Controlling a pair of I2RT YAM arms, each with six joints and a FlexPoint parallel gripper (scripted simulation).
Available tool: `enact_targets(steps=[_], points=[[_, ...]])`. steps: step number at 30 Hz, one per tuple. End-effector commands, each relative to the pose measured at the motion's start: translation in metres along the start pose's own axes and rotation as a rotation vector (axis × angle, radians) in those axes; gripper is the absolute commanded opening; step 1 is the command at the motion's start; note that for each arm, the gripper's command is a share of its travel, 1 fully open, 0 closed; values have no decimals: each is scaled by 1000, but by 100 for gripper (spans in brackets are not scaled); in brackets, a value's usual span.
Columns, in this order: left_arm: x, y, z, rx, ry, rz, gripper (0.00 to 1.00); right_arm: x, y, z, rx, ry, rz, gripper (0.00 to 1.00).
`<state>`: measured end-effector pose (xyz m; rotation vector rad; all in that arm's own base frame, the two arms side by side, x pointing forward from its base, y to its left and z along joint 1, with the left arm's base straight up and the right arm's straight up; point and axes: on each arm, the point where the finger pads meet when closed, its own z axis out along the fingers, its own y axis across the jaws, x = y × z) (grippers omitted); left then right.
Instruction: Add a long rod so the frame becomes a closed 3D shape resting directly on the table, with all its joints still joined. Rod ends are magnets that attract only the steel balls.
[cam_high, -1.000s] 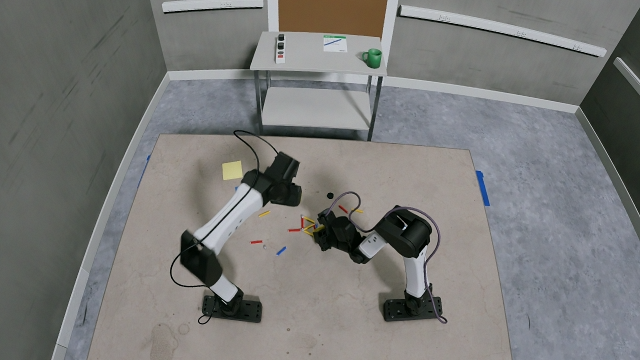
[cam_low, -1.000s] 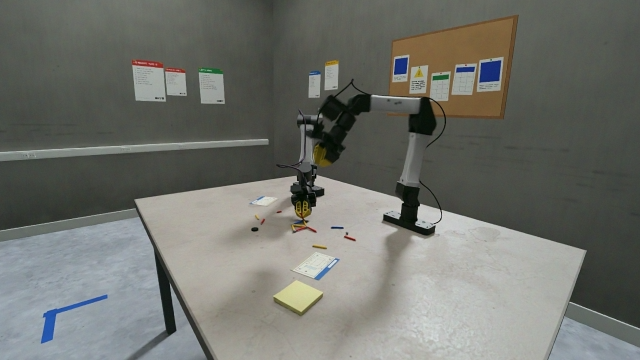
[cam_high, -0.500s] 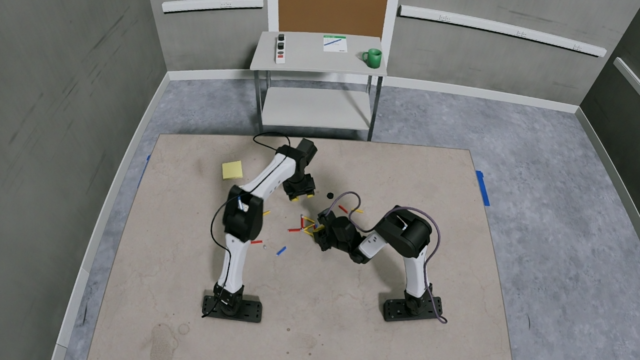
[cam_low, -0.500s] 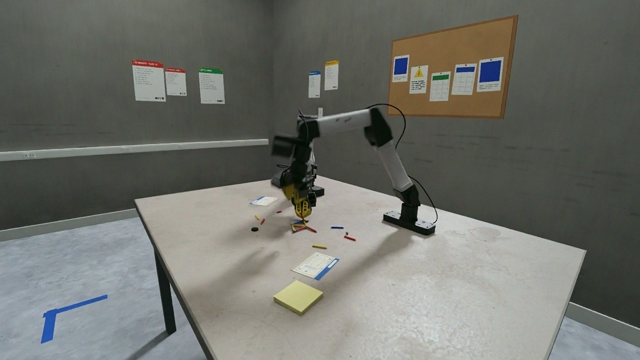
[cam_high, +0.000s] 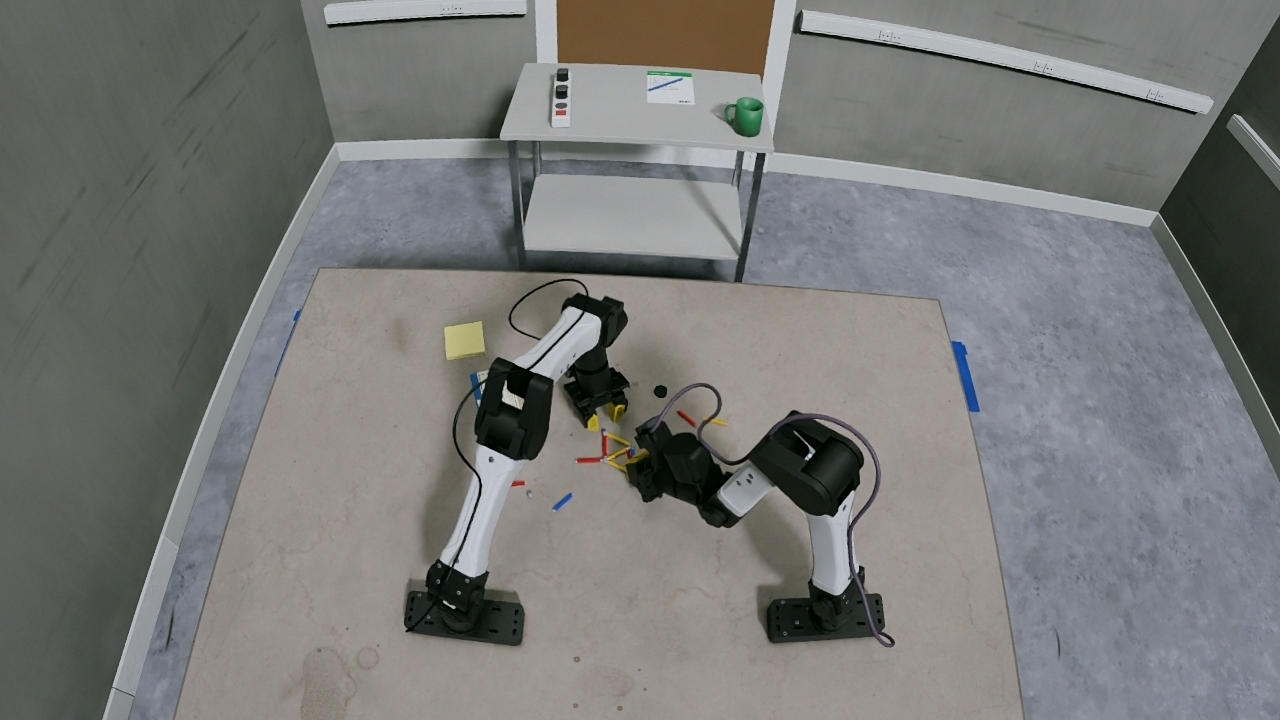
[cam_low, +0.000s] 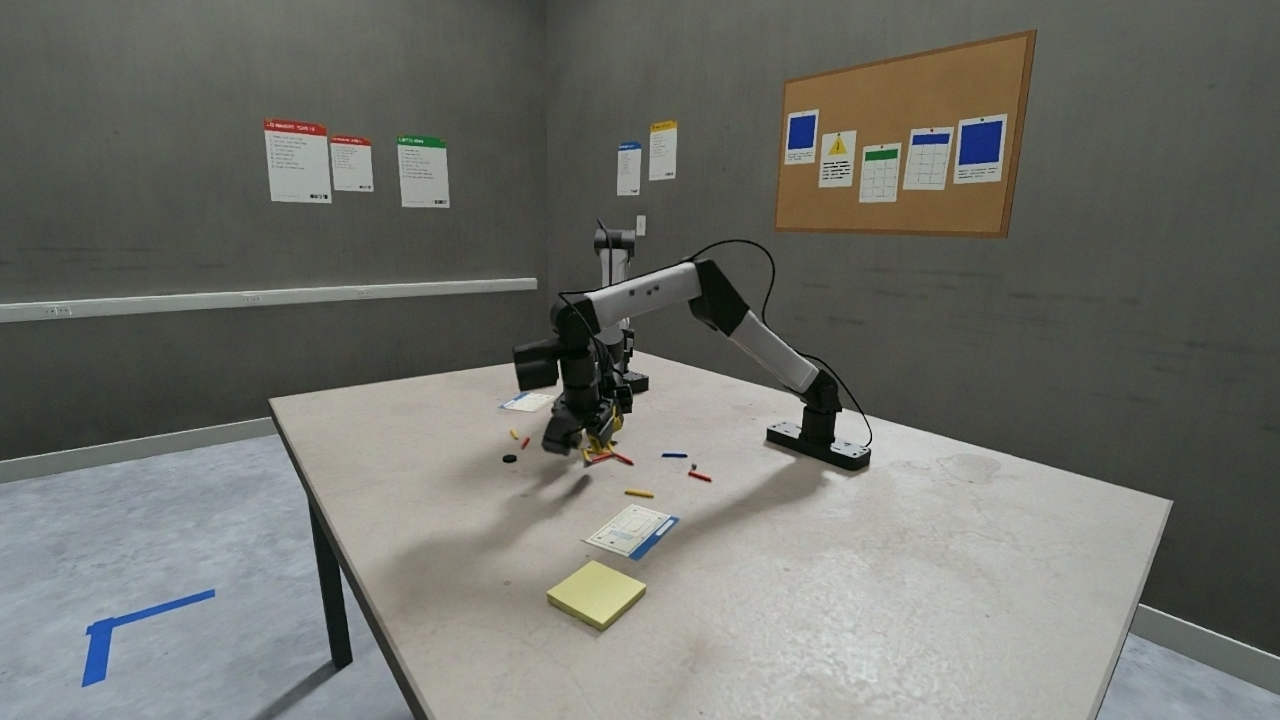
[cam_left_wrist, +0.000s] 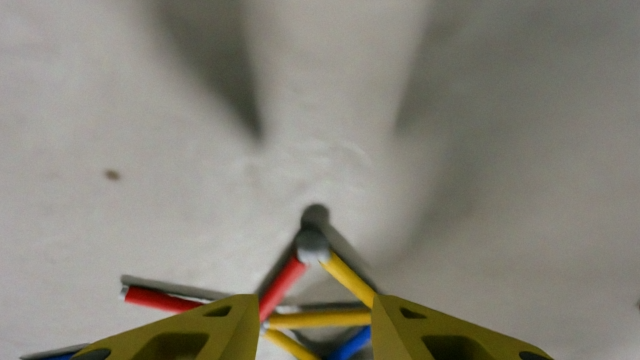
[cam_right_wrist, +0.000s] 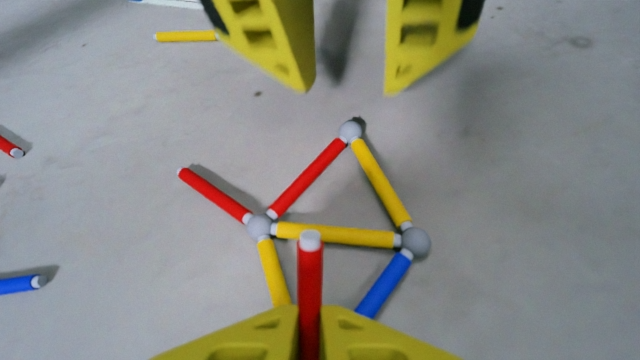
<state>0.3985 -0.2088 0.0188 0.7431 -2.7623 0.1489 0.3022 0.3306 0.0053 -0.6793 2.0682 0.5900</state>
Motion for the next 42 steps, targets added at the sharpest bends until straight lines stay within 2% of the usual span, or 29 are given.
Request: enact_targets(steps=[1, 19, 25, 27, 34, 41, 42], points=[[3, -2, 0, 5, 56, -45, 35, -7, 5, 1, -6, -32, 3, 0], [9, -1, 27, -13, 65, -38, 35, -8, 5, 1, -7, -33, 3, 0], [12, -3, 25, -1, 57, -35, 35, -8, 5, 1, -7, -34, 3, 0], [12, -4, 23, 2, 54, -34, 20, -8, 5, 1, -7, -34, 3, 0], [7, 1, 31, -17, 59, -36, 1, -8, 6, 1, -7, -34, 3, 0], [5, 0, 27, -4, 53, -37, 0, -8, 6, 1, -9, -33, 2, 0], [7, -1, 17, 7, 44, -33, 0, -9, 5, 0, -10, -29, -3, 0]])
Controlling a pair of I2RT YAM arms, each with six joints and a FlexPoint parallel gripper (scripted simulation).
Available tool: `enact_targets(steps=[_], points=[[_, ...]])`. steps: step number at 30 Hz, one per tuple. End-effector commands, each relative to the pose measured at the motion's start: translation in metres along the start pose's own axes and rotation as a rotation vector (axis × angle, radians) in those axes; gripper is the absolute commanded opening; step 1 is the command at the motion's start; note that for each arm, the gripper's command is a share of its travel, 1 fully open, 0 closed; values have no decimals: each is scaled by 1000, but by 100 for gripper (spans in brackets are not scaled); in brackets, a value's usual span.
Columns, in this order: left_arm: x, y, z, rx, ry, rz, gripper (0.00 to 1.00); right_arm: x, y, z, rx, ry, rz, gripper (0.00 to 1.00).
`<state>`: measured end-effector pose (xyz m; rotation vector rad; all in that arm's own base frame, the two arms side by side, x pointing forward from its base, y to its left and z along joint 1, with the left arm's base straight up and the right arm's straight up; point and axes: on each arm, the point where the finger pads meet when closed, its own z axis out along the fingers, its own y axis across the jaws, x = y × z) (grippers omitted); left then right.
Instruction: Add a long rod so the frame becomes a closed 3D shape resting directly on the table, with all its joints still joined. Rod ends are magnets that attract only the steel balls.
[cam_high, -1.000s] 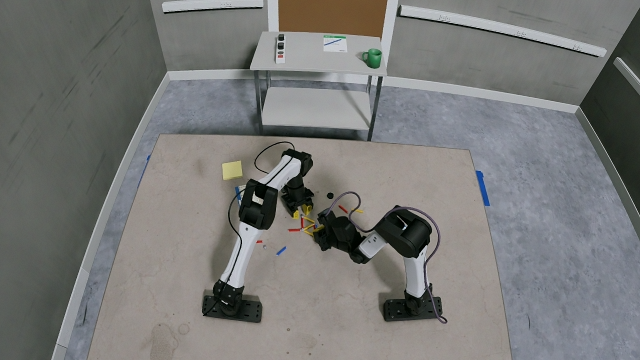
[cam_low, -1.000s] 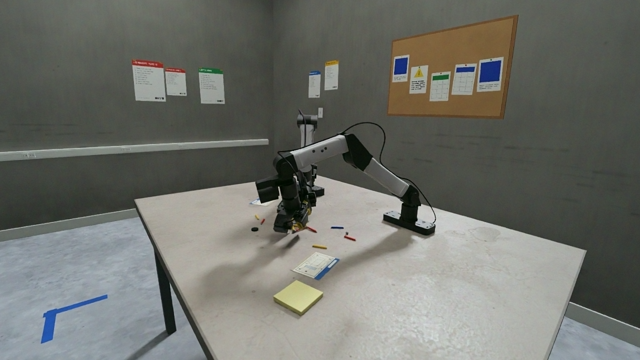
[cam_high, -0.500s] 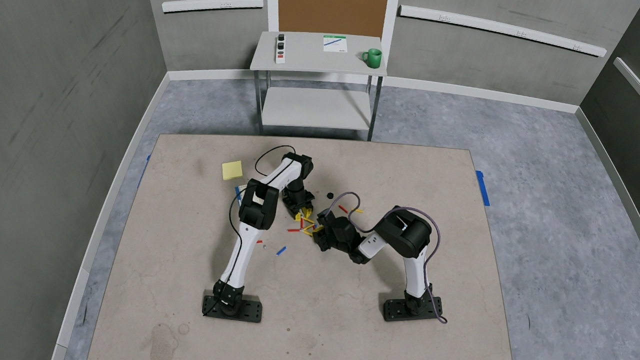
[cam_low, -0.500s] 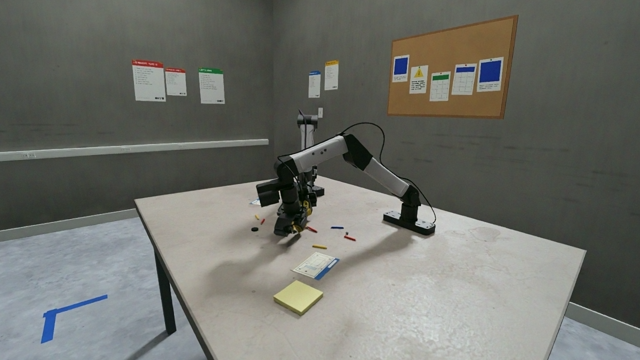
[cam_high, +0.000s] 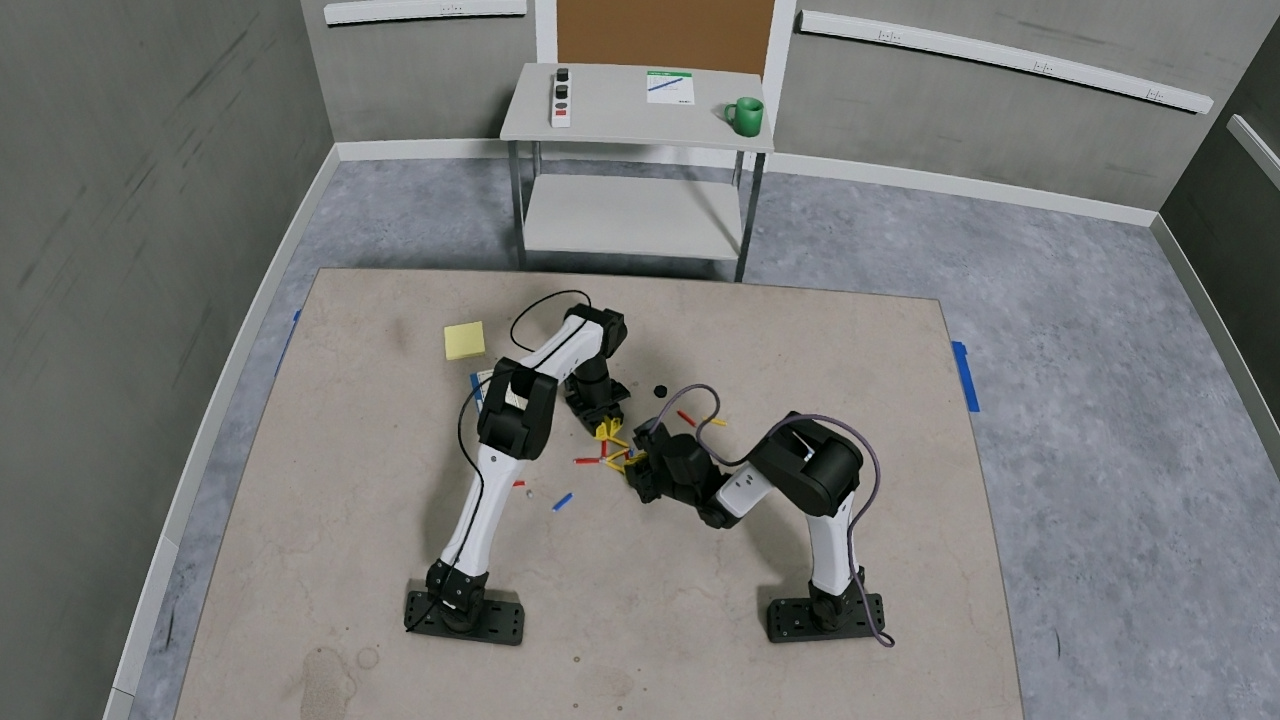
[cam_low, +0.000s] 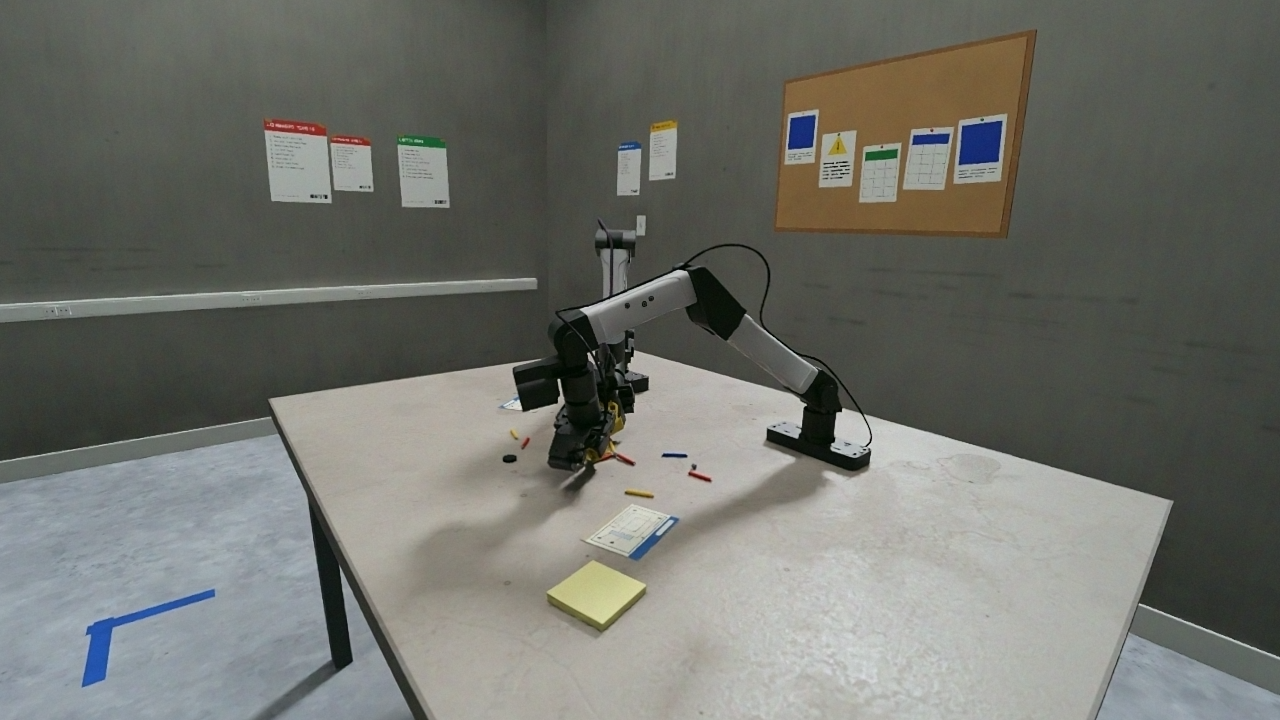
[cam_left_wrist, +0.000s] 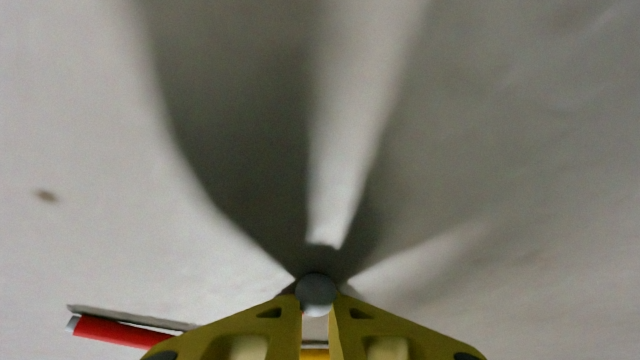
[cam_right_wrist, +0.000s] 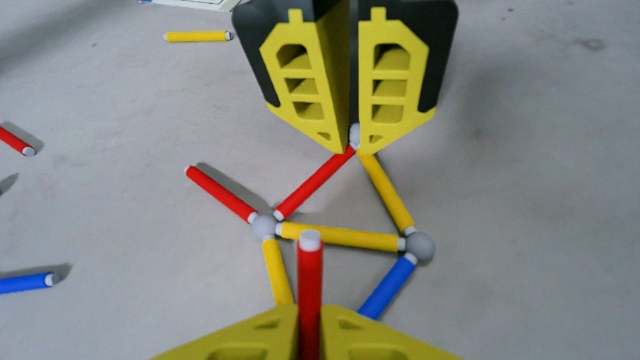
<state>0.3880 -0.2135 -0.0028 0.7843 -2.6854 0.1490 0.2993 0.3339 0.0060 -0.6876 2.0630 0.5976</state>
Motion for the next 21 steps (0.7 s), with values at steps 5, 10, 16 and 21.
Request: enact_targets(steps=[5, 10, 16, 21], points=[[13, -3, -18, 15, -11, 8, 0, -9, 1, 0, -1, -27, 1, 0], [22, -6, -32, 37, -7, 15, 0, -9, 1, 0, -1, -27, 1, 0], [22, -4, -31, 18, -8, 13, 0, -8, 1, 0, -1, -25, 1, 0], [27, -3, -30, 17, 17, 15, 0, -8, 1, 0, -1, -25, 1, 0]])
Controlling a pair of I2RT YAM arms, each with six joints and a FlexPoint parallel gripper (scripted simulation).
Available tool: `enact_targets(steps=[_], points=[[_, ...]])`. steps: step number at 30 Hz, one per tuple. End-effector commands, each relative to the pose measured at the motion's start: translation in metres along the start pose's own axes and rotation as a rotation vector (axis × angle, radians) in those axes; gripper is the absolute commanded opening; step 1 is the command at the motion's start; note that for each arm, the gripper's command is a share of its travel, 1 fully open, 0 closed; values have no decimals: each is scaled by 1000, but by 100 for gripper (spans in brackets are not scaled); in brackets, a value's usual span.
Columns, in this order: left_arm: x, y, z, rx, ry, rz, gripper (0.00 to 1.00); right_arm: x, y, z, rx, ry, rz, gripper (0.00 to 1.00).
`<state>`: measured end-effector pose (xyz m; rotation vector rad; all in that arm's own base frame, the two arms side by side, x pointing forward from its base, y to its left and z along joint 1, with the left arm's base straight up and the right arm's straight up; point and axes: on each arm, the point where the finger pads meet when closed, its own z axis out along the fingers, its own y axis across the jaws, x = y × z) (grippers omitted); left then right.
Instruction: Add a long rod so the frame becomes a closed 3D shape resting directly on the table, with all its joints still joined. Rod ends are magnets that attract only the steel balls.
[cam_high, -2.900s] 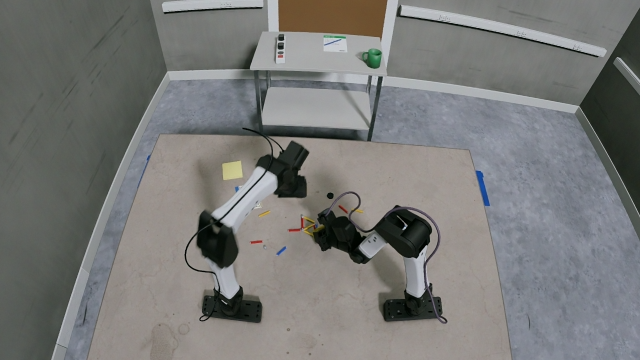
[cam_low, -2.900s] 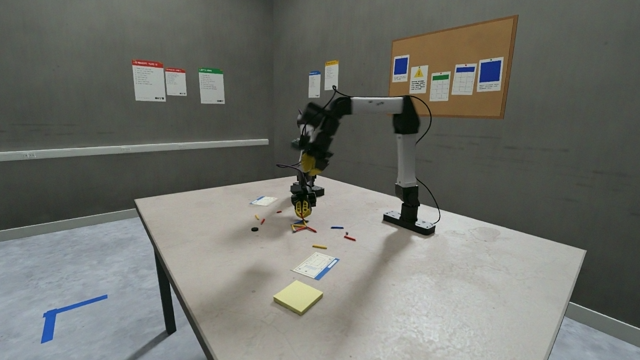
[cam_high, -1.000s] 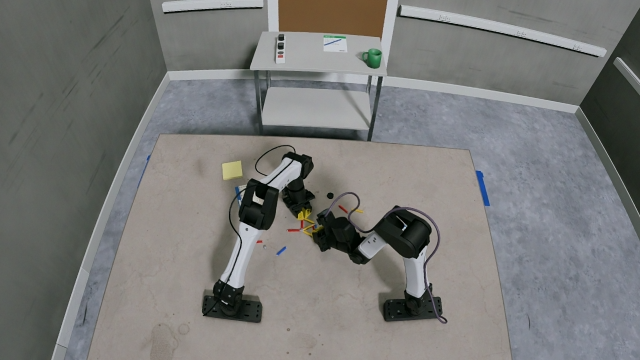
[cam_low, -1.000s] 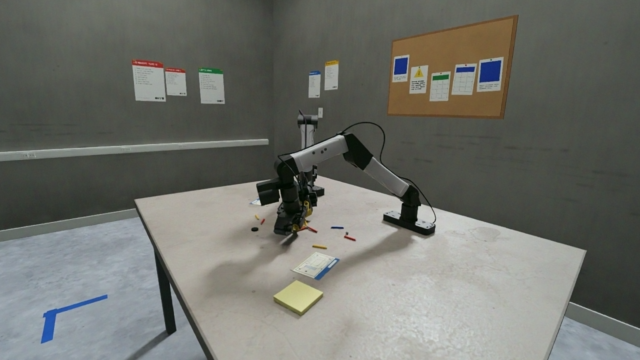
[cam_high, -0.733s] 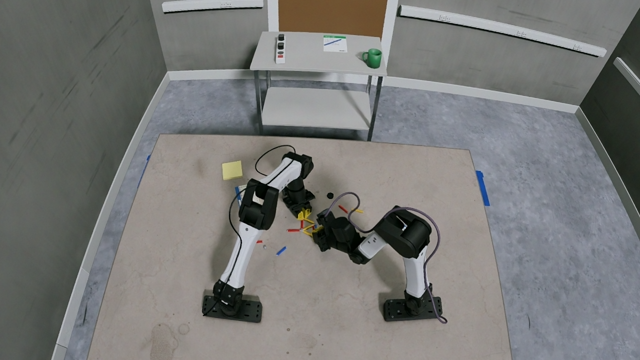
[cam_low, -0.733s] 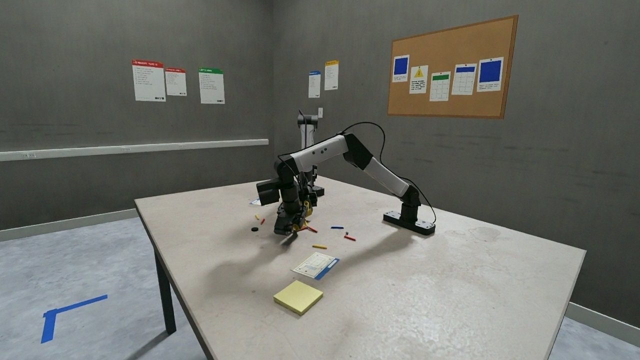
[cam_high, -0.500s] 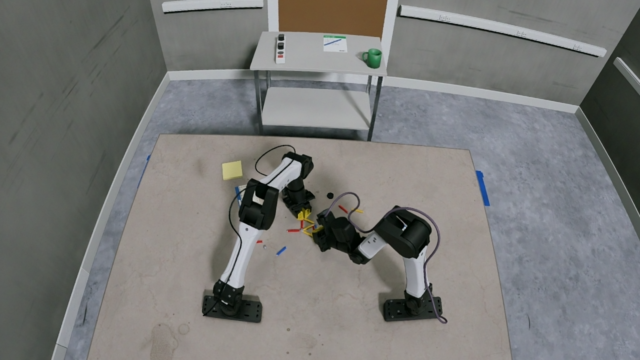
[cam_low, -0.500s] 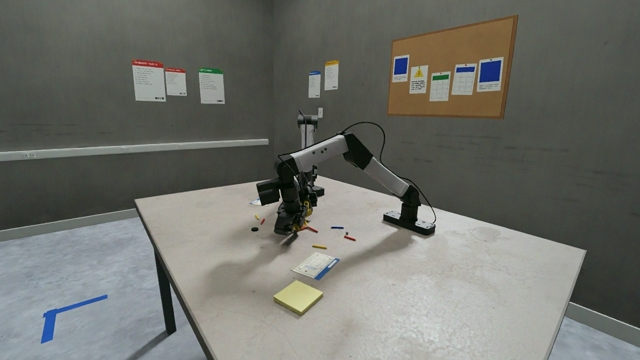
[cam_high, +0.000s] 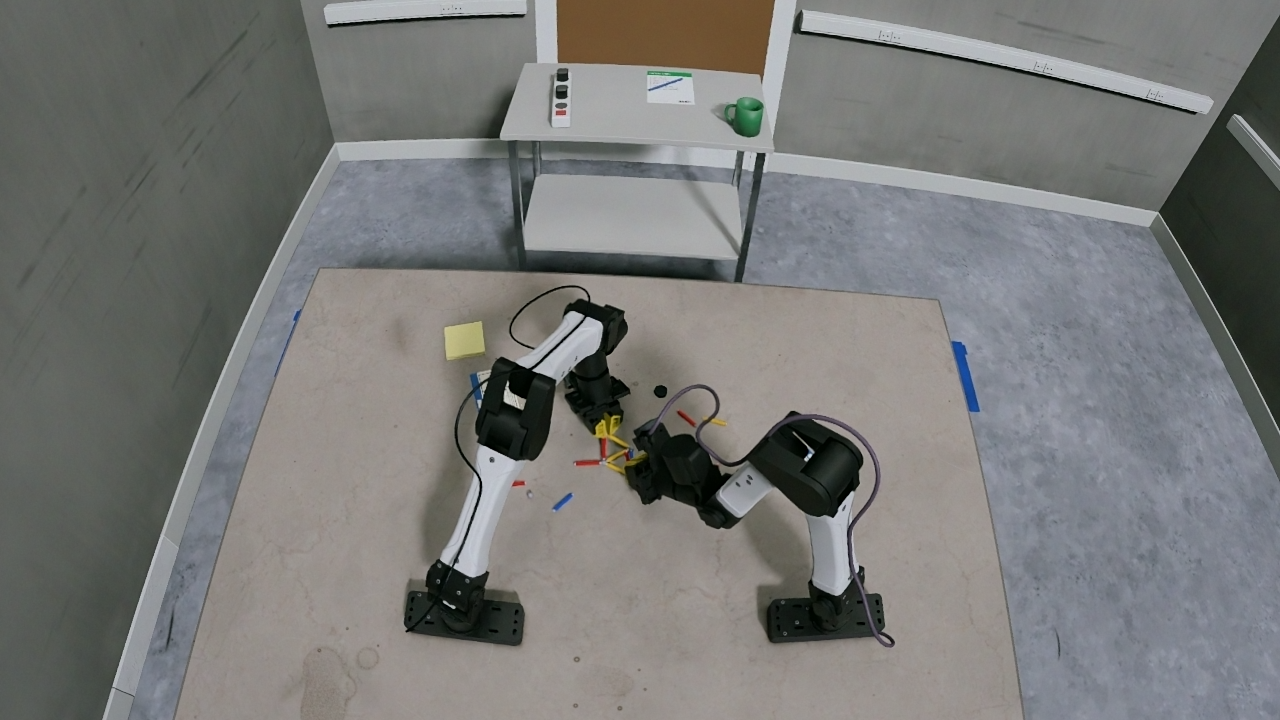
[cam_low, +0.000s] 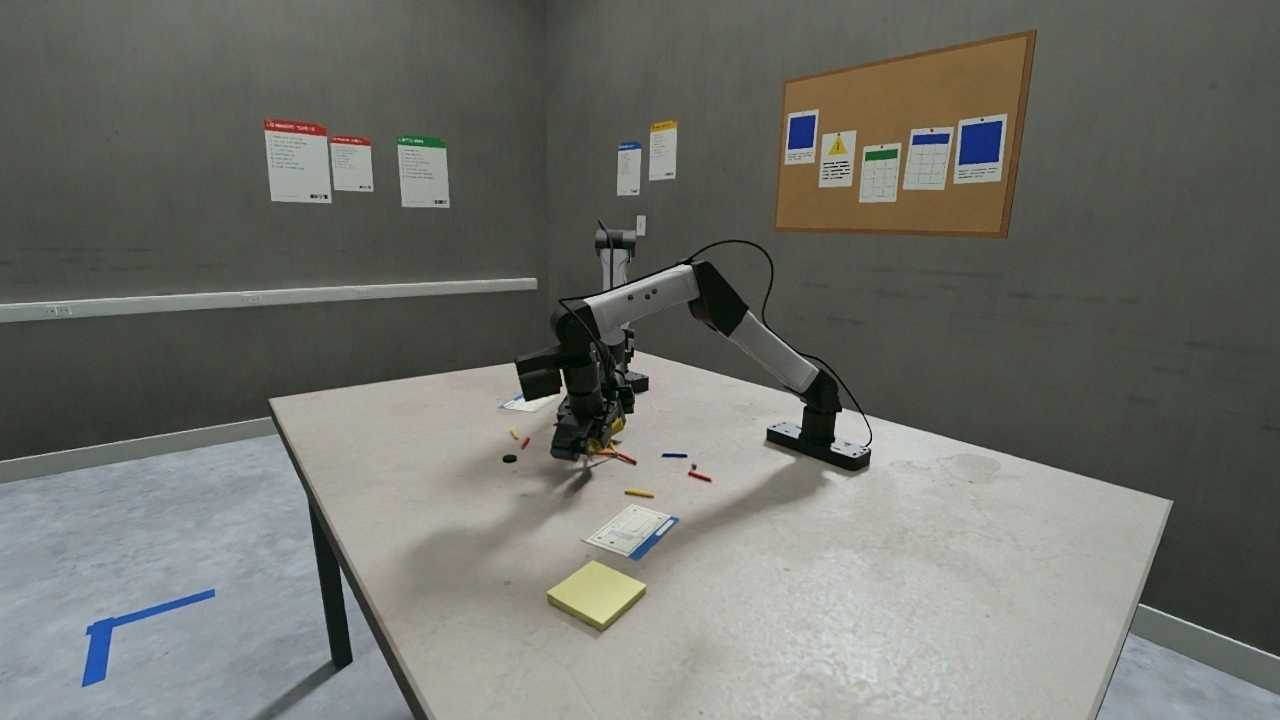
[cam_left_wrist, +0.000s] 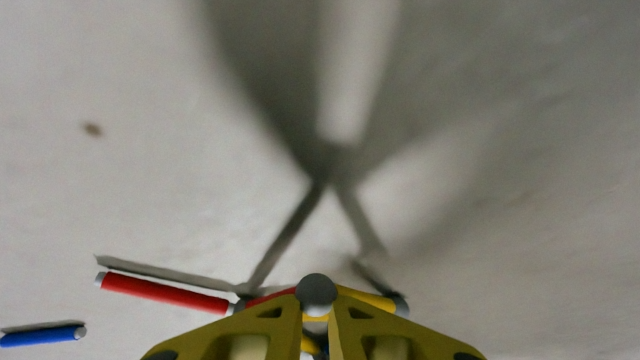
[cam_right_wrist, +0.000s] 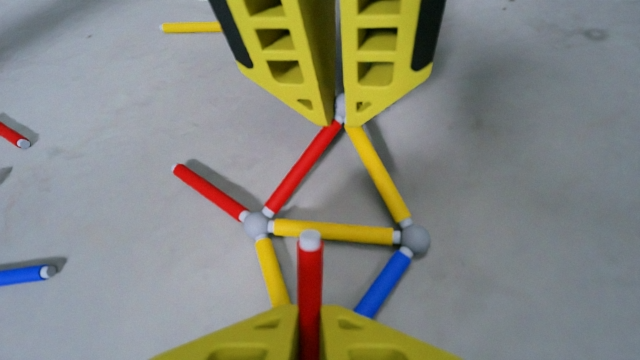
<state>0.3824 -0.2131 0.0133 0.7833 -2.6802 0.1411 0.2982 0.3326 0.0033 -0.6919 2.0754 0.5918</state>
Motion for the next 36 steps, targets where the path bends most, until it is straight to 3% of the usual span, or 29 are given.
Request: enact_targets(steps=[1, 13, 20, 36], points=[[20, -6, -18, 23, 17, 14, 0, -11, 1, 0, -3, -38, 1, 0], [38, -6, -31, 31, 8, 21, 0, -11, 1, 0, -3, -37, 1, 0], [42, -3, -19, -1, 40, 10, 0, -11, 1, 0, -3, -37, 1, 0], [63, -7, -24, 24, 26, 19, 0, -11, 1, 0, -3, -37, 1, 0]])
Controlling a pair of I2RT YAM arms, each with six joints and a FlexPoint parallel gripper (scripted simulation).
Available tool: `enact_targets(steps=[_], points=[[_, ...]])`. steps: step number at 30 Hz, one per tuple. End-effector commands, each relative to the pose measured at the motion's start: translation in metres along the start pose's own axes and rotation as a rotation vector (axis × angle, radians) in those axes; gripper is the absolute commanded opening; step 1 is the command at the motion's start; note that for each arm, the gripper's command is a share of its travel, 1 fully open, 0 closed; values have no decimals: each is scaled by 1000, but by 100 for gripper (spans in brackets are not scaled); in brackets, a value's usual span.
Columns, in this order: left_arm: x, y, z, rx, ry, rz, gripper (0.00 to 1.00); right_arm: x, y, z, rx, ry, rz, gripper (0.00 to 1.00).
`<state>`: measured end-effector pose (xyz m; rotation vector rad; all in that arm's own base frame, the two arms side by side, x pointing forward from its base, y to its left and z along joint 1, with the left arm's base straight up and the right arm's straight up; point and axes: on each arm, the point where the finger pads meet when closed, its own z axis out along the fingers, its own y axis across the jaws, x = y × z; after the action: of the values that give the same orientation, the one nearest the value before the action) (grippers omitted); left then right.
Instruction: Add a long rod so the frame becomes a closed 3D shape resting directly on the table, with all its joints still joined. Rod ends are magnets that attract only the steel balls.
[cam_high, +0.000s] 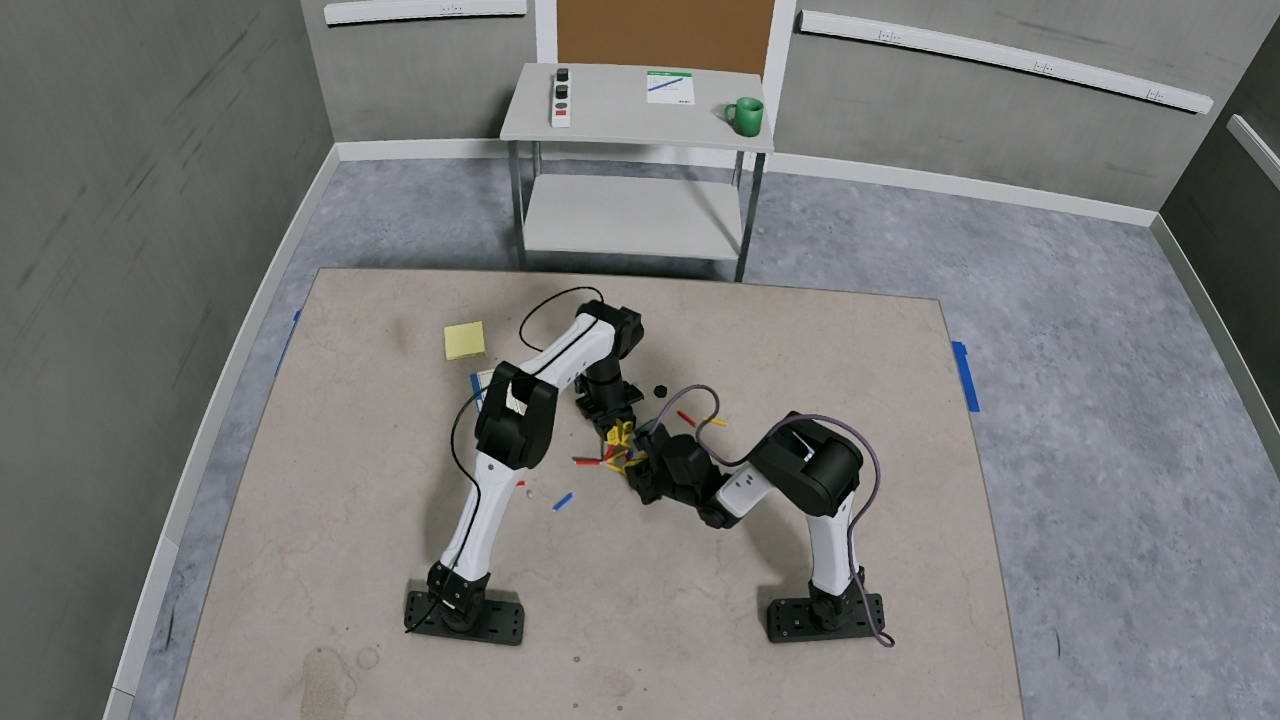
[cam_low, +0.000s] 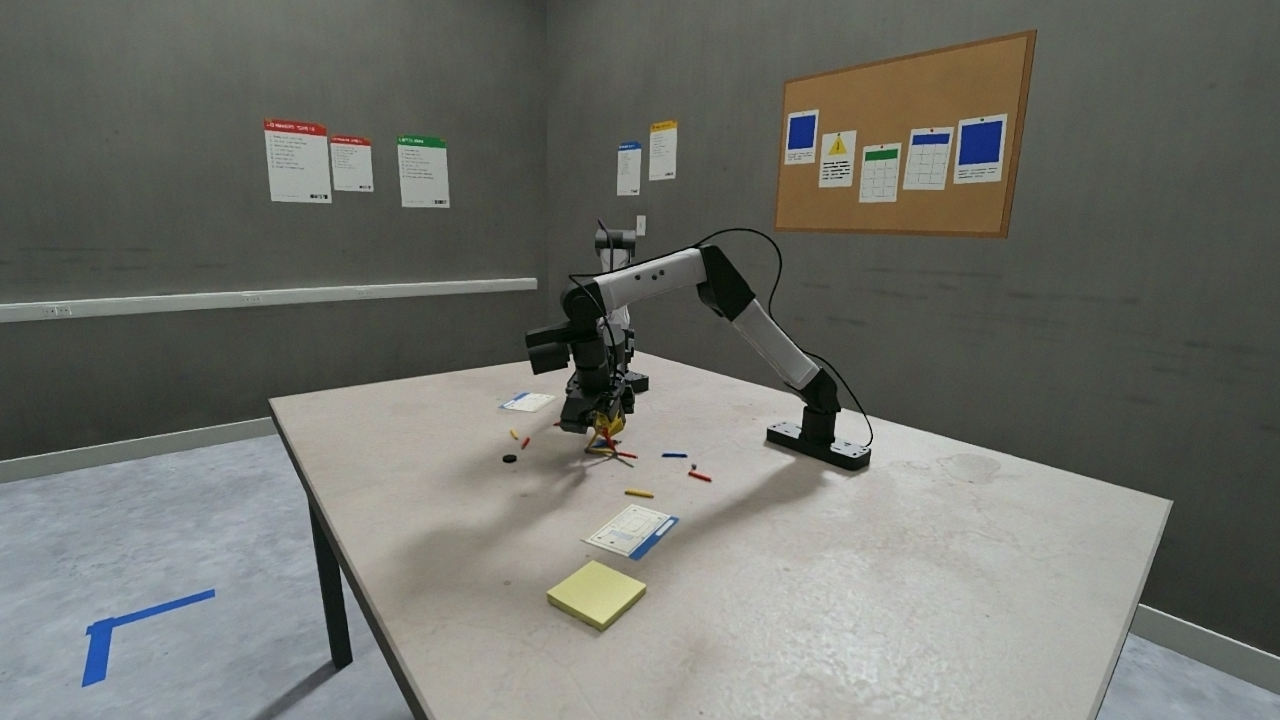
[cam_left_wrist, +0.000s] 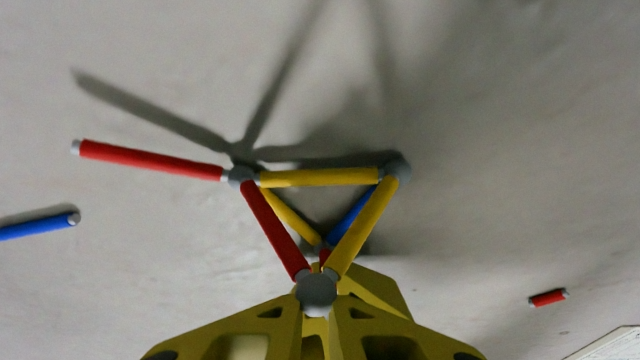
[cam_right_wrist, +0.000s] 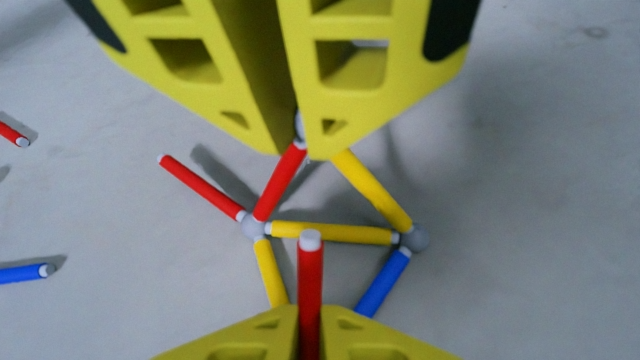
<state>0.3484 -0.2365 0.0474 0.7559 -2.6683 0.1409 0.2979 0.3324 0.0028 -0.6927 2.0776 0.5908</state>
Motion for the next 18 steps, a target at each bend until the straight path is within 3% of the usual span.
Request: enact_targets(steps=[1, 18], points=[[14, -6, -8, 40, 3, 5, 0, -12, 1, 0, -3, -39, 1, 0], [31, -9, 0, 34, -20, 3, 0, -12, 1, 0, -3, -39, 1, 0]])
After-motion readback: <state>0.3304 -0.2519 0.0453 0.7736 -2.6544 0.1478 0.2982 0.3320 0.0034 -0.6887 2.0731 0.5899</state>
